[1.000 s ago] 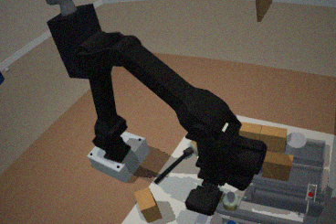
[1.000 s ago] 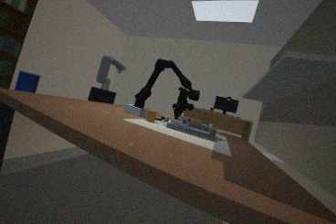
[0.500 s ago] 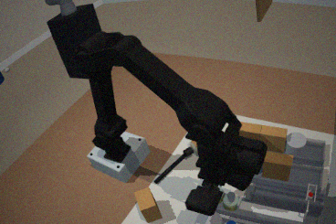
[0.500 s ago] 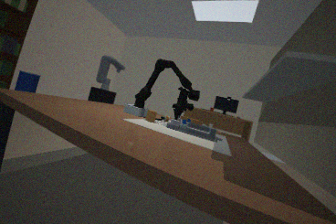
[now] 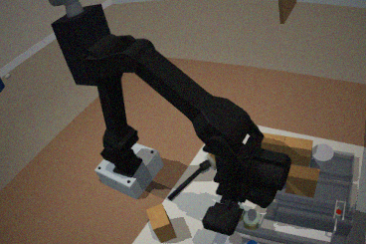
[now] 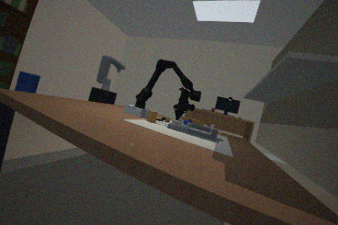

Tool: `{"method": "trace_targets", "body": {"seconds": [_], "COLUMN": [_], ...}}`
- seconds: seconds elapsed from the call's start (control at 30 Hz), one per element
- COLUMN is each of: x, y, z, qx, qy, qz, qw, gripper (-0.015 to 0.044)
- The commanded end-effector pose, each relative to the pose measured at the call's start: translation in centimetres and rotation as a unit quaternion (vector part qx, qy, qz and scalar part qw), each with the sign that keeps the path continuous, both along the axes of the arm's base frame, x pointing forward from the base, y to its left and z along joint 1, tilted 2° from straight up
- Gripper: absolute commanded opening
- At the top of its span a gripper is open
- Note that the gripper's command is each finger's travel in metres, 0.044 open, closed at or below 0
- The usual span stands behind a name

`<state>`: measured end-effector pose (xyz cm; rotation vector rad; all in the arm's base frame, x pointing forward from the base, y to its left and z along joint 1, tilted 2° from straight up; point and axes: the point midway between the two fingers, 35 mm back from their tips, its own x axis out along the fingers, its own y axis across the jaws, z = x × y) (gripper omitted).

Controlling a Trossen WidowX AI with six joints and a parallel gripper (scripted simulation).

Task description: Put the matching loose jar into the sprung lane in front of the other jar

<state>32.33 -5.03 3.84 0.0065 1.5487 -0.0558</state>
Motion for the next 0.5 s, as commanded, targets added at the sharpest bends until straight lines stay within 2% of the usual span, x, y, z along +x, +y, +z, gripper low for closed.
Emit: {"method": "trace_targets", "body": {"seconds": [0.0,0.47], "x": [0.8,0.97], "y": [-0.04,-0.04], "z": [0.29,0.29], "qx": [0.0,0.0], "qy": [-0.014,-0.014], "qz": [-0.002,-0.002], "qw": [1.0,1.0], "gripper": [0.0,0.0]}}
